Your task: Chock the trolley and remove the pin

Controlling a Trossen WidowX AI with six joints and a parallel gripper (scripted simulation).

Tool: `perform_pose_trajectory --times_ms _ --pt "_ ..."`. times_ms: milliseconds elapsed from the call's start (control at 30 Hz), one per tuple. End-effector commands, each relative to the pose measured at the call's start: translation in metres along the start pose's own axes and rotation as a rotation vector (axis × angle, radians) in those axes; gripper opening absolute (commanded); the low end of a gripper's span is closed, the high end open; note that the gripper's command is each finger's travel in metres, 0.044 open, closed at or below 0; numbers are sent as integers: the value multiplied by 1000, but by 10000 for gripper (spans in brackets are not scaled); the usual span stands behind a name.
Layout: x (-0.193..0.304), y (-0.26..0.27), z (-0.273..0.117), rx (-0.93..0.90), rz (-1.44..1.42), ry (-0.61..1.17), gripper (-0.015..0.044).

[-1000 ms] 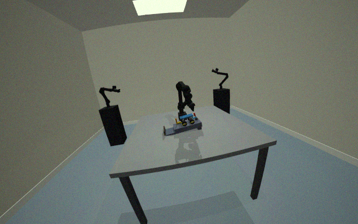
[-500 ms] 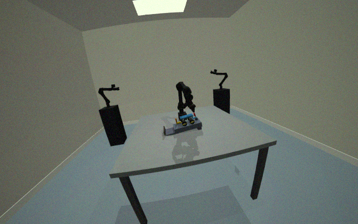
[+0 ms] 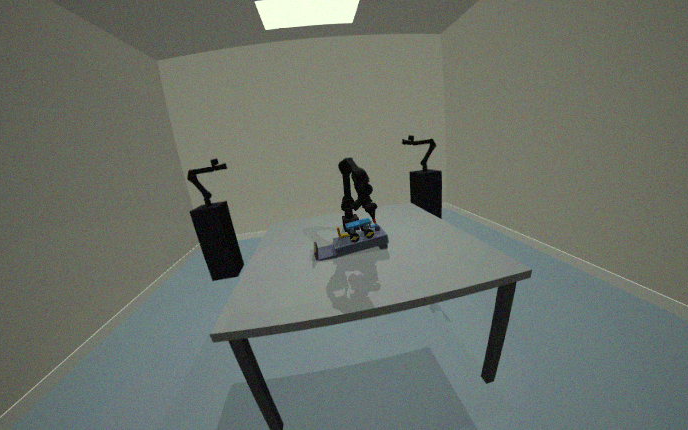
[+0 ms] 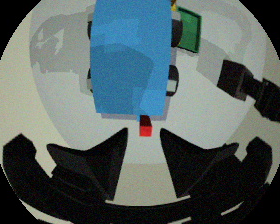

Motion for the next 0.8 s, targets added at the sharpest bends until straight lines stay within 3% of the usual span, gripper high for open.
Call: perform_pose_trajectory --times_ms 0,767 --pt "0 0 6 7 6 2 190" --pt "0 -1 39 8 6 3 190"
Point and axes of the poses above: the point midway between the two fingers, 35 mm back from their tips, its own z axis out along the fingers, its own y axis across the jaws, x = y × z, the point moved 5 cm from there along -z, back along the fingers, and after that the axes turned 11 degrees about z, right-handed, at the moved point
